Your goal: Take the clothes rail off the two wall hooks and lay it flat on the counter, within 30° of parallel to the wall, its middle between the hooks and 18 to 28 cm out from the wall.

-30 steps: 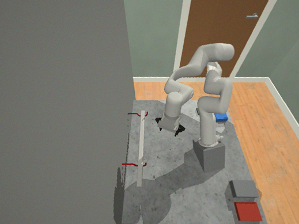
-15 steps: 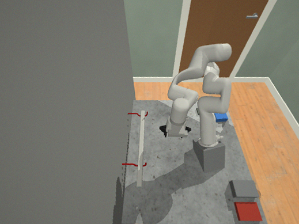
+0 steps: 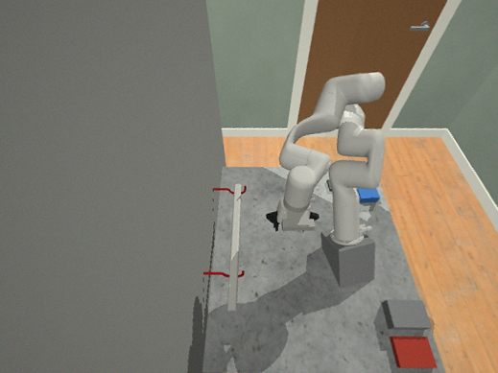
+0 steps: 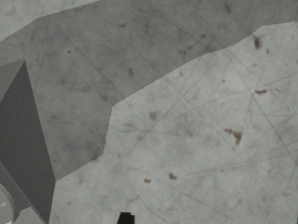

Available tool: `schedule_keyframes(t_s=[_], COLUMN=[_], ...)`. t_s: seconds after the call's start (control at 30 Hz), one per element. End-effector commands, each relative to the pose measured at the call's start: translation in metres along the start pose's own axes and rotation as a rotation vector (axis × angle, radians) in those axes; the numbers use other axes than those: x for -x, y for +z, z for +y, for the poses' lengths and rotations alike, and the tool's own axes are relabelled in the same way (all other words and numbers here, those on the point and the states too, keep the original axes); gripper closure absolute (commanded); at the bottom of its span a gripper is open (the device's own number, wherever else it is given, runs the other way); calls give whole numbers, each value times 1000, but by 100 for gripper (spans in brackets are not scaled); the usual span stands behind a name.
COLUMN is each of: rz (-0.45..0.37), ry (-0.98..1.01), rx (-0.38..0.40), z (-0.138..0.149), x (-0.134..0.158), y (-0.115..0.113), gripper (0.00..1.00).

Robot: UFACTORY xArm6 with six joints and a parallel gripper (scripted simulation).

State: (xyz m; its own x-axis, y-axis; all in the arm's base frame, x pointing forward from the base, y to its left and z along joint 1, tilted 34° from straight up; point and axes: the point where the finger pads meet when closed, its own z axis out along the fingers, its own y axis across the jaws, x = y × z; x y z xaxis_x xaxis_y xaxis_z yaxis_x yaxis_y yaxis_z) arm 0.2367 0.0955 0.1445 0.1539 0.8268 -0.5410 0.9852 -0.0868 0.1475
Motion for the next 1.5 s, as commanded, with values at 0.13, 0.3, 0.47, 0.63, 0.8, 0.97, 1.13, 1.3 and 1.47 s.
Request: schedule_keyframes(t_s=[0.13,0.3,0.47,0.63,0.8,0.97,1.13,1.3,1.47], rz=[2,2,2,2,2,2,2,2,2], ry=[0,0,0,0,0,0,0,0,0], rx=[2,2,2,2,2,2,2,2,2], z=[16,21,29,37,42,51,59,67,72], x=[-1,-1,-1,-1,-1,-1,-1,-1,-1], y=[2,3,5,6,7,9,11,12,13], gripper=[0,0,0,0,0,0,0,0,0])
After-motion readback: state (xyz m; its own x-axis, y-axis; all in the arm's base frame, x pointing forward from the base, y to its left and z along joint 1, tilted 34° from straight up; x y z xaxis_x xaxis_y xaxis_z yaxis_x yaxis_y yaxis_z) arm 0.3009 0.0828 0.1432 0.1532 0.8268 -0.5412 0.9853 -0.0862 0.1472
